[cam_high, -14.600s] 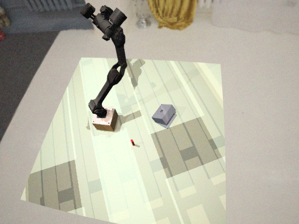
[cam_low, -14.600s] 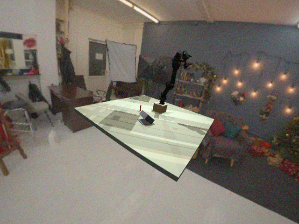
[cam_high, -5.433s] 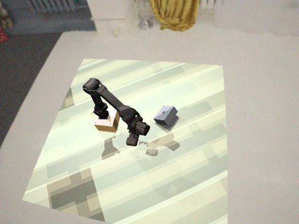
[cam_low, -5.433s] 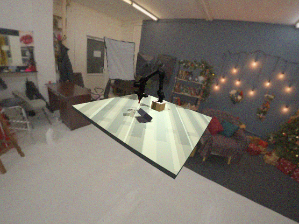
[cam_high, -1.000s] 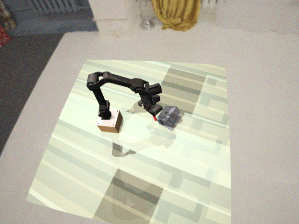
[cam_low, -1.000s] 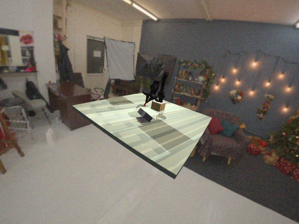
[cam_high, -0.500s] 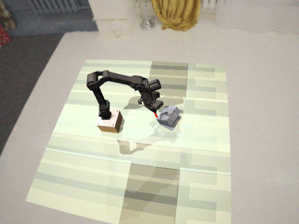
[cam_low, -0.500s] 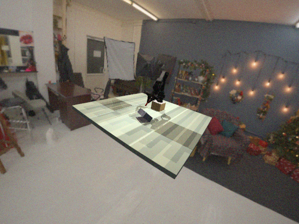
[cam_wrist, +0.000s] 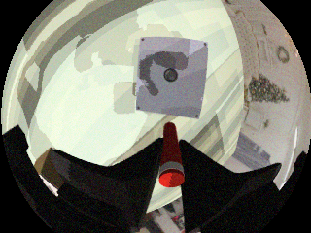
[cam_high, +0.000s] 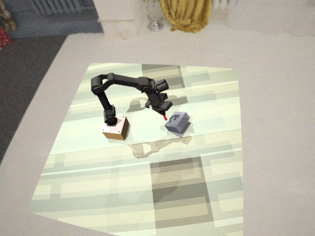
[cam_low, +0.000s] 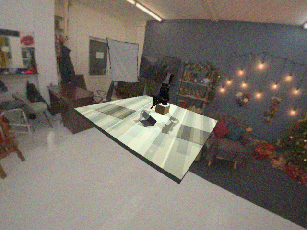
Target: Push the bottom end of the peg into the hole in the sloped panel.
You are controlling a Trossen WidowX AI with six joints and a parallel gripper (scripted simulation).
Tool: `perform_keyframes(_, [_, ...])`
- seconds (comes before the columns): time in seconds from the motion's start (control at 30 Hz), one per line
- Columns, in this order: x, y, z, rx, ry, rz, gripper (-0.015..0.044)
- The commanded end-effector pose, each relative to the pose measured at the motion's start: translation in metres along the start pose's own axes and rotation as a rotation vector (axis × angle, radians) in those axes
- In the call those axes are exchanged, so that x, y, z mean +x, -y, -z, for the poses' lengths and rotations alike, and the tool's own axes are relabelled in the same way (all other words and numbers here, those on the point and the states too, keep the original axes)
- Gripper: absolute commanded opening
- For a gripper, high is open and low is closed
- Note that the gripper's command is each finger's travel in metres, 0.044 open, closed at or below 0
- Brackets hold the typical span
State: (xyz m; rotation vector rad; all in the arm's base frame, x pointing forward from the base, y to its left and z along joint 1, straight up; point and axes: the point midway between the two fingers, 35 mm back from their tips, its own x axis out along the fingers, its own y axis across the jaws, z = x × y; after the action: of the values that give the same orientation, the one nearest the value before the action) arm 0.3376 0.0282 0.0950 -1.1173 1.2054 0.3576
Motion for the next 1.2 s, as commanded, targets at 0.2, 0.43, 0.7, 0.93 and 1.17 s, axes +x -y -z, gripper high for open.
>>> perform_keyframes(0.2, [-0.006,-0.005,-0.011,-0.061,0.014,0.031,0.0000])
perform_keyframes(0.43, [-0.012,-0.008,-0.019,-0.102,0.028,0.051,0.0000])
perform_keyframes(0.7, [-0.018,-0.013,-0.028,-0.148,0.043,0.075,0.0000])
perform_keyframes(0.93, [-0.024,-0.017,-0.036,-0.188,0.057,0.096,0.0000])
perform_keyframes(1.17, [-0.019,-0.017,-0.040,-0.200,0.061,0.102,0.0000])
